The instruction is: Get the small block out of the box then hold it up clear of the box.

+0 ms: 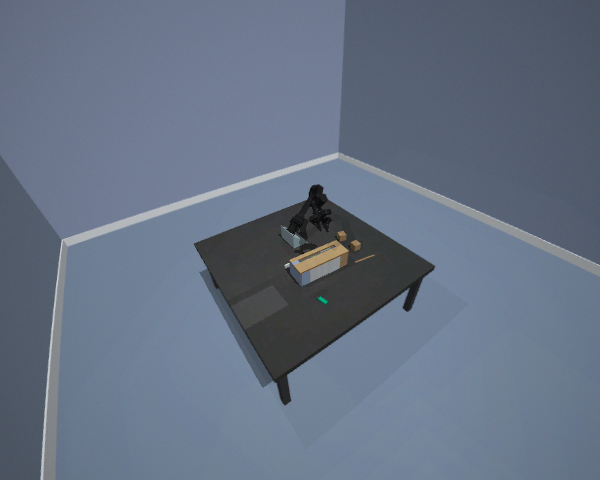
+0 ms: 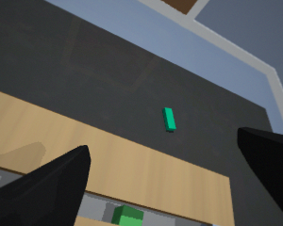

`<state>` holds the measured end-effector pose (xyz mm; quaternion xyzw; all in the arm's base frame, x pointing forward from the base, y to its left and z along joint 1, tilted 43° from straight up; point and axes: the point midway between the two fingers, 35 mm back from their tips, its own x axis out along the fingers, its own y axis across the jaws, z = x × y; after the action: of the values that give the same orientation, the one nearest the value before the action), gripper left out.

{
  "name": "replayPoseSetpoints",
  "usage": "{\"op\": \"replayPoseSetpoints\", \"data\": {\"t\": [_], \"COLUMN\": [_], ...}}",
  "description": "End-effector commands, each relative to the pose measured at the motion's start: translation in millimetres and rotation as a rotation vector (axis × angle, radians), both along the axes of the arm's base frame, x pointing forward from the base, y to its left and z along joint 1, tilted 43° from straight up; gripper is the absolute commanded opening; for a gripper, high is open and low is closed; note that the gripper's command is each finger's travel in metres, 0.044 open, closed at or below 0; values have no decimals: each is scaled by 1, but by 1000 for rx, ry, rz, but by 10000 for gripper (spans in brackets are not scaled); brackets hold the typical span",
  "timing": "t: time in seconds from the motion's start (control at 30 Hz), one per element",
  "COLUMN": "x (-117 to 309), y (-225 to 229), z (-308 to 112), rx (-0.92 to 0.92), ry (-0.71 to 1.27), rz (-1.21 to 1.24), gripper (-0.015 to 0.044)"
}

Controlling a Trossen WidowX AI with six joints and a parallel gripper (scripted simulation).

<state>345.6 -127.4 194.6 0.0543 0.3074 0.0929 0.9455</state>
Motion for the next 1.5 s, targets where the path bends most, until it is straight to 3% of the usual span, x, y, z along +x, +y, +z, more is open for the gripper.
{"op": "replayPoseSetpoints", "data": {"t": [0.0,0.4,1.47], "x": [-3,-29,-28], "y": [33,62,74], "z": [-73,-109,-124], "rx": [-398,-528,-529], "ry": [261,308,307], "rz": [667,1372,1382], "gripper": [400,400,400]}}
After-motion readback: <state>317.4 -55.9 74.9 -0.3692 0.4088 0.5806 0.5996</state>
